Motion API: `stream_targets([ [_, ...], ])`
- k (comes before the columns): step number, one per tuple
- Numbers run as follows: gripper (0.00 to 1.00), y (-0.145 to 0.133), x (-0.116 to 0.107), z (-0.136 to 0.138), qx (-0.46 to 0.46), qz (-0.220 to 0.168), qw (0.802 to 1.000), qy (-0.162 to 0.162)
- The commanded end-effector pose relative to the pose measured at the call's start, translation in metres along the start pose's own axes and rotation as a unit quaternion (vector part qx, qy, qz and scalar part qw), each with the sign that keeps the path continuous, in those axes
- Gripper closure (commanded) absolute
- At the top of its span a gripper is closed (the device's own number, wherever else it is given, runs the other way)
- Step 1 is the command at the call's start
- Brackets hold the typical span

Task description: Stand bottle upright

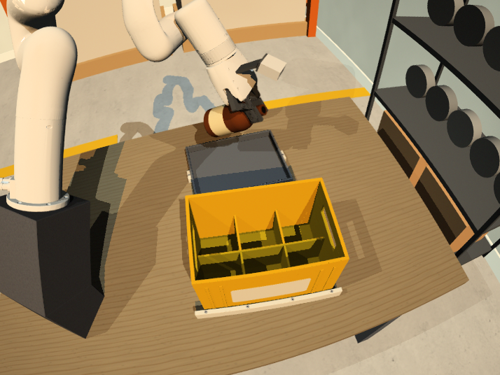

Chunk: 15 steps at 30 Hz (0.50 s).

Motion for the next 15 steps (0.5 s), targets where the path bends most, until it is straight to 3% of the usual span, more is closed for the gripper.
stream_targets([
  [1, 1.00, 0.0007, -0.0005, -0.0006, 0.000, 0.001, 1.000, 0.001],
  [15, 1.00, -0.0017, 0.0003, -0.0008, 0.001, 0.013, 1.000, -0.003],
])
Point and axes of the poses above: the point where the finger pads meet when closed, its own x axis out along the fingers, its own z axis across the jaws, y = z × x, the point moved 10 cm from there along -x, back along the fingers, and after that the axes turned 11 degrees about -x, right-handed, at the moved point
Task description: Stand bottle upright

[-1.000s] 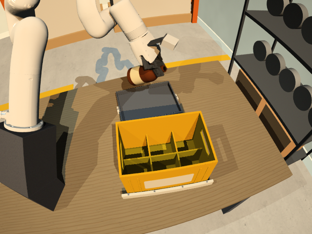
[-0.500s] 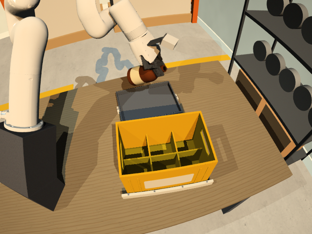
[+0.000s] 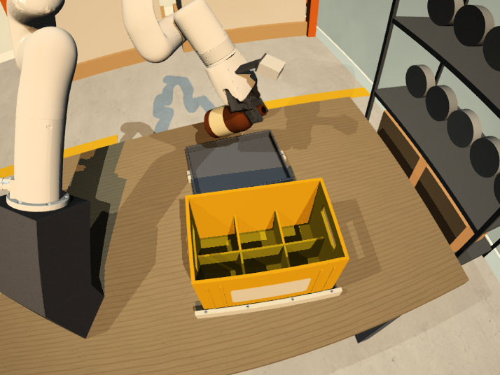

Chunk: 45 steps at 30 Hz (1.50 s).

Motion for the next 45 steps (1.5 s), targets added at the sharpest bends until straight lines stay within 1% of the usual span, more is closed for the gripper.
stream_targets([
  [1, 1.00, -0.001, 0.000, -0.001, 0.001, 0.009, 1.000, -0.002],
  [25, 1.00, -0.015, -0.001, -0.004, 0.001, 0.075, 0.997, -0.014],
  [45, 1.00, -0.016, -0.001, -0.004, 0.001, 0.080, 0.997, -0.014],
])
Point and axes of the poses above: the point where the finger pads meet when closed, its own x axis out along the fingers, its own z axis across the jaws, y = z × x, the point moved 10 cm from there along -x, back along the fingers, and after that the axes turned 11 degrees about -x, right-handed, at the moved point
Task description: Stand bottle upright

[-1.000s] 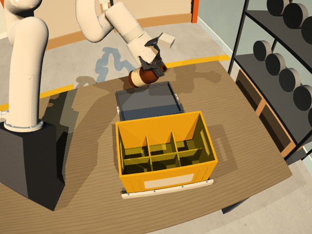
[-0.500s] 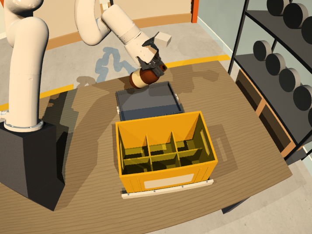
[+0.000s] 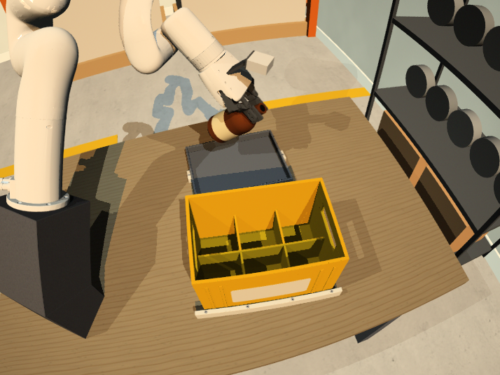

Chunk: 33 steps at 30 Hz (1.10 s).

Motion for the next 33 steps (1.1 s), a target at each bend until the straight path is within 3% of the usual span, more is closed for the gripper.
stream_targets([
  [1, 1.00, 0.001, 0.000, 0.000, 0.001, 0.001, 1.000, 0.001],
  [17, 1.00, -0.002, 0.000, -0.001, 0.001, 0.013, 1.000, -0.003],
  [33, 1.00, -0.012, 0.001, -0.003, 0.002, 0.062, 0.998, -0.013],
])
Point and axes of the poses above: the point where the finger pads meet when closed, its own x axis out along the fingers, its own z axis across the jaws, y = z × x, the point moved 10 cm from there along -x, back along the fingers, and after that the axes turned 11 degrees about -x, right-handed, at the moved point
